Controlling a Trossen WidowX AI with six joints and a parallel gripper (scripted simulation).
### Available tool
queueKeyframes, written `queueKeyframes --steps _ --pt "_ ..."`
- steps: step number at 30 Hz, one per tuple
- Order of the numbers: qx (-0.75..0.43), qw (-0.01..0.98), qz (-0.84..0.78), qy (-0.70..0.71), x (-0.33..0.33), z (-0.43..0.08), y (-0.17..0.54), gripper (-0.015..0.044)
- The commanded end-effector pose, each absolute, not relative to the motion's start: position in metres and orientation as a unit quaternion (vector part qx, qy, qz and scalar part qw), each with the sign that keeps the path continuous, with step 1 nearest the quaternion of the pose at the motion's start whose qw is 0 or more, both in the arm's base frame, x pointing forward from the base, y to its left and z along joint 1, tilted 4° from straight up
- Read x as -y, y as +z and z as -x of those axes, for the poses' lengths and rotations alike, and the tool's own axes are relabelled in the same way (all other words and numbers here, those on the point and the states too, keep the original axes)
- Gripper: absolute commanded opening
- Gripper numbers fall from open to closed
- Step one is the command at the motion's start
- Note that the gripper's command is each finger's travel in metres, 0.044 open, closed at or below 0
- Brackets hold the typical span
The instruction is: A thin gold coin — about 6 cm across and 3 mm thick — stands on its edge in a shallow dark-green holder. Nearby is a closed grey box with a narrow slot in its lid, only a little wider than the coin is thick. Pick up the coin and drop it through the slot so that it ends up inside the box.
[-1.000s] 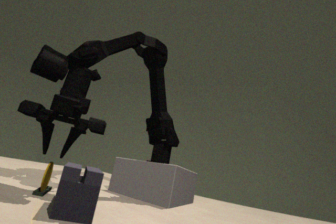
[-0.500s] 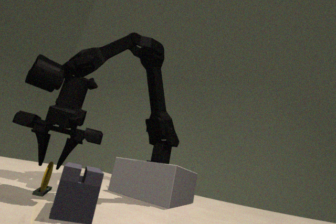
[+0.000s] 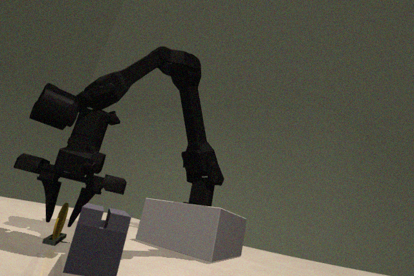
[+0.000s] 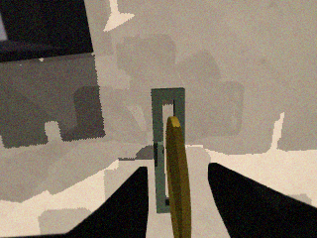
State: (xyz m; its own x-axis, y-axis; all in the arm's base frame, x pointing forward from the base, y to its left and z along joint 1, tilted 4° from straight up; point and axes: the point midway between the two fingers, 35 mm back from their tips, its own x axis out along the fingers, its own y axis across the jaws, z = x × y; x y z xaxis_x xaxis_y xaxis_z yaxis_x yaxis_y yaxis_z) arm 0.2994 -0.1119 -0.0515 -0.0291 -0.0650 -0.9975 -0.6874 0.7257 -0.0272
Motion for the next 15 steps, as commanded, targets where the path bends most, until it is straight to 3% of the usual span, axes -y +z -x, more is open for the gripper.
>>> queueKeyframes --steps 1,8,14,15 --pt "-0.674 0.638 0.279 0.246 0.1116 -0.2979 -0.0593 0.0161" --pt "-0.674 0.638 0.279 0.246 0.1119 -0.2966 -0.0680 0.0161" --pt "-0.674 0.638 0.279 0.246 0.1119 -0.2966 -0.0680 0.0003" --pt "-0.674 0.638 0.279 0.246 0.1119 -0.2966 -0.0680 0.0000"
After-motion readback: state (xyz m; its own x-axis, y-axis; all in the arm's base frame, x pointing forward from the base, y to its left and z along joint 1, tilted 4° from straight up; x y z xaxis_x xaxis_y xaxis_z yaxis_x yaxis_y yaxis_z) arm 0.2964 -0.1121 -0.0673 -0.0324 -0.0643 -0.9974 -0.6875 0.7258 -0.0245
